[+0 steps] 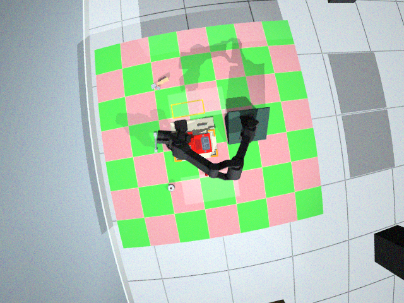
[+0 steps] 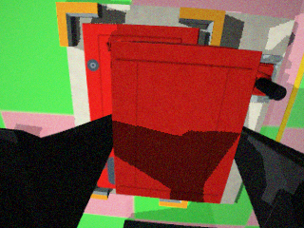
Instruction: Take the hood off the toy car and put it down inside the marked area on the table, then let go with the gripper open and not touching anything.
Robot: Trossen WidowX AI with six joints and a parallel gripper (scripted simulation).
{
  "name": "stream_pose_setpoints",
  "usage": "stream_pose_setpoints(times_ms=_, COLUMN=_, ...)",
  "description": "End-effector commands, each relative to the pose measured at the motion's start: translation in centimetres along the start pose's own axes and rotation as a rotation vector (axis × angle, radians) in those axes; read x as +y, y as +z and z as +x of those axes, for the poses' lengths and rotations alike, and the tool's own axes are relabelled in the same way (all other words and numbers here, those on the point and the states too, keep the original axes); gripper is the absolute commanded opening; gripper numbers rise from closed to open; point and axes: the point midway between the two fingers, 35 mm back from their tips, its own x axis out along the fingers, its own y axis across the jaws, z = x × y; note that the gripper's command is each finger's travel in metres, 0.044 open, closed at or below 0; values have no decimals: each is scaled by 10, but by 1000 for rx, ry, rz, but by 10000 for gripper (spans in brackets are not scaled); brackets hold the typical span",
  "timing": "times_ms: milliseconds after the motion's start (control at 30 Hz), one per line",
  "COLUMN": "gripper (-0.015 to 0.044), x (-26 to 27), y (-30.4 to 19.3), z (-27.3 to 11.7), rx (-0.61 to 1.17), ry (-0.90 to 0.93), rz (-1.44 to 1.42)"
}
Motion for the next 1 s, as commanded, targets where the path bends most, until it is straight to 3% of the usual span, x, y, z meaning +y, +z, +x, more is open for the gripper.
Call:
stream_pose_setpoints(times_ms=0, gripper=0, x=-24, y=2, z=-4, rx=-12, ry=-19, rz=1)
stream_pose_setpoints(times_ms=967, gripper=0, x=-183, y=-38, z=-8, rx=-5, ry=5, rz=-8)
